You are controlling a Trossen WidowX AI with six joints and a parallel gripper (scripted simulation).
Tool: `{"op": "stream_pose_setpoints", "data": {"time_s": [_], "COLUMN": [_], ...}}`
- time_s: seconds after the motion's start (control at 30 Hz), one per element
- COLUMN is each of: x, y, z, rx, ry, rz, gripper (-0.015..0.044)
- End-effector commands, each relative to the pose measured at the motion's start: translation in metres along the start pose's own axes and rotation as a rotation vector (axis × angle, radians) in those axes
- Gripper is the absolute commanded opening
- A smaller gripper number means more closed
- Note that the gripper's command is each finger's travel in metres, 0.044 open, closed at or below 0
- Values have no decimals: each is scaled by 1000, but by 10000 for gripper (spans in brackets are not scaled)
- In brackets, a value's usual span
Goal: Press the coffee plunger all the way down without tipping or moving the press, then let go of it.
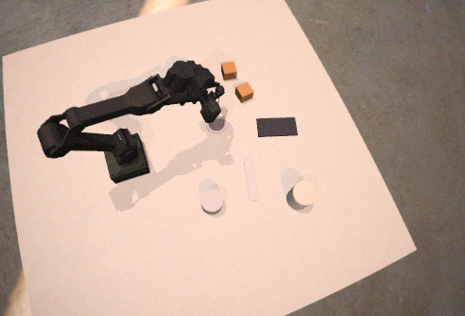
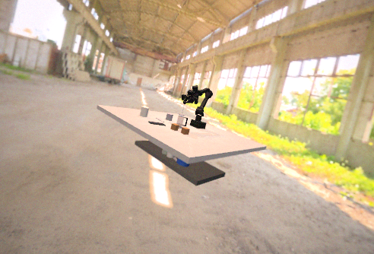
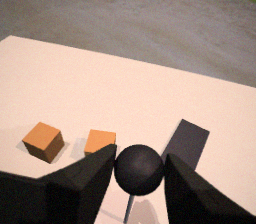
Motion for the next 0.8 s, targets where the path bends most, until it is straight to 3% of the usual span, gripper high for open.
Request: {"op": "stream_pose_setpoints", "data": {"time_s": [0.0, 0.77], "x": [-10, -39], "y": [7, 31], "z": [-2, -8], "rx": [-2, -2], "ry": [-8, -8], "rz": [22, 22], "gripper": [112, 112]}}
Point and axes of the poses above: the point midway between the two fingers, 35 mm back from their tips, its own y axis out along the fingers, its own z axis across the jaws, x = y × z, the point moved 9 cm from there along -y, back along the fingers, and after that the axes turned 11 degrees about y, right-handed, at the moved point
